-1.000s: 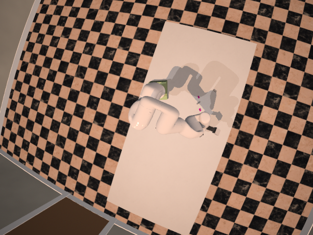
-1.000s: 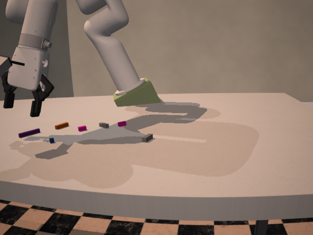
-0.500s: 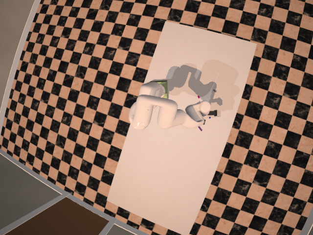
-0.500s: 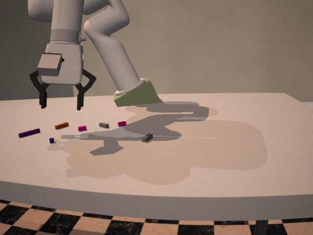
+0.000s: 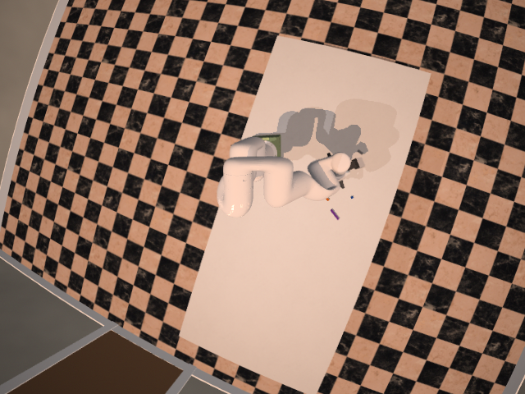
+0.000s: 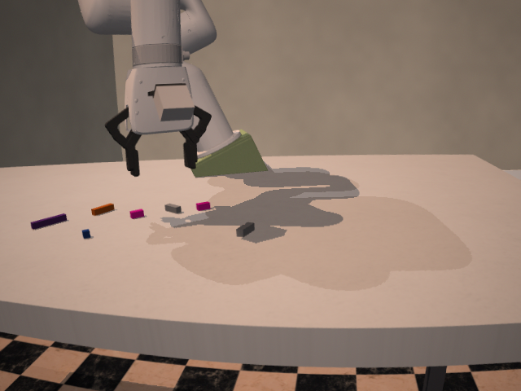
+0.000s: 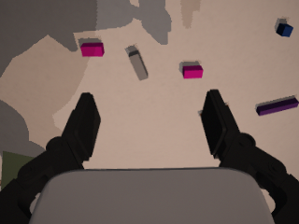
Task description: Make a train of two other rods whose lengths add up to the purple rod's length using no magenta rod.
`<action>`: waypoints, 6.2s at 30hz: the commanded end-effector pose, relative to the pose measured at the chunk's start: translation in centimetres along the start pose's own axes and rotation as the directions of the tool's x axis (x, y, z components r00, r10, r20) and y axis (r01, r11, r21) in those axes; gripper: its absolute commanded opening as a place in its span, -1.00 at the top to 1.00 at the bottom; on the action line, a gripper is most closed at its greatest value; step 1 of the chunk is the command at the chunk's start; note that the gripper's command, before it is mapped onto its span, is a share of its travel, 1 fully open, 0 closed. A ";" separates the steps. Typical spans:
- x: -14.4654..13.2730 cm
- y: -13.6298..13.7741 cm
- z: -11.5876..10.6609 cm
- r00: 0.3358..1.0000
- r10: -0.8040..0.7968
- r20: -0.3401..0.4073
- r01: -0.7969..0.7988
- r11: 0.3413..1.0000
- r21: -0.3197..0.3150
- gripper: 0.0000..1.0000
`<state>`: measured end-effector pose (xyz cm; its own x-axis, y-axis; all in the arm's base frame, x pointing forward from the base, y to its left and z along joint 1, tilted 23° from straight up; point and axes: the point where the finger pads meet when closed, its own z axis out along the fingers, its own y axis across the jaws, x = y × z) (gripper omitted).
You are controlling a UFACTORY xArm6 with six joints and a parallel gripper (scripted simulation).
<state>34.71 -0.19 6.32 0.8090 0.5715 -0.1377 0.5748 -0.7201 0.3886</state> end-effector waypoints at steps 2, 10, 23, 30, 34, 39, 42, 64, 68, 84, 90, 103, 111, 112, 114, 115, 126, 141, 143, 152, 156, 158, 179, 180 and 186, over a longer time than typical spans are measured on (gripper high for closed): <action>0.1 -1.8 -0.4 0.998 -0.070 0.003 0.070 0.997 0.031 -1.00; 0.1 -1.8 -0.4 0.997 -0.072 0.003 0.071 0.997 0.032 -1.00; 0.1 -1.8 -0.4 0.997 -0.072 0.003 0.071 0.997 0.032 -1.00; 0.1 -1.8 -0.4 0.997 -0.072 0.003 0.071 0.997 0.032 -1.00; 0.1 -1.8 -0.4 0.997 -0.072 0.003 0.071 0.997 0.032 -1.00; 0.1 -1.8 -0.4 0.997 -0.072 0.003 0.071 0.997 0.032 -1.00; 0.1 -1.8 -0.4 0.997 -0.072 0.003 0.071 0.997 0.032 -1.00; 0.1 -1.8 -0.4 0.997 -0.072 0.003 0.071 0.997 0.032 -1.00; 0.1 -1.8 -0.4 0.997 -0.072 0.003 0.071 0.997 0.032 -1.00; 0.1 -1.8 -0.4 0.997 -0.072 0.003 0.071 0.997 0.032 -1.00; 0.1 -1.8 -0.4 0.997 -0.072 0.003 0.071 0.997 0.032 -1.00; -3.4 7.8 -2.5 0.998 -0.068 0.004 0.068 0.997 0.033 -1.00; -6.5 12.3 -3.8 0.998 -0.070 0.004 0.070 0.997 0.030 -1.00; -6.9 12.8 -3.9 0.997 -0.071 0.004 0.070 0.997 0.029 -1.00; -7.2 13.2 -4.1 0.997 -0.071 0.004 0.071 0.997 0.029 -1.00; -7.2 13.2 -4.1 0.997 -0.071 0.004 0.071 0.997 0.029 -1.00; -7.2 13.2 -4.1 0.997 -0.071 0.004 0.071 0.997 0.029 -1.00; -7.2 13.2 -4.1 0.997 -0.071 0.004 0.071 0.997 0.029 -1.00; -7.2 13.2 -4.1 0.997 -0.071 0.004 0.071 0.997 0.029 -1.00; -7.2 13.2 -4.1 0.997 -0.071 0.004 0.071 0.997 0.029 -1.00; -7.2 13.2 -4.1 0.997 -0.071 0.004 0.071 0.997 0.029 -1.00; -7.2 13.2 -4.1 0.997 -0.071 0.004 0.071 0.997 0.029 -1.00; -7.2 13.2 -4.1 0.997 -0.071 0.004 0.071 0.997 0.029 -1.00; -7.2 13.2 -4.1 0.997 -0.071 0.004 0.071 0.997 0.029 -1.00; -7.2 13.2 -4.1 0.997 -0.071 0.004 0.071 0.997 0.029 -1.00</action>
<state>35.82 -12.21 15.99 0.7665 0.6190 -0.1712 0.6347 -0.6895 0.3488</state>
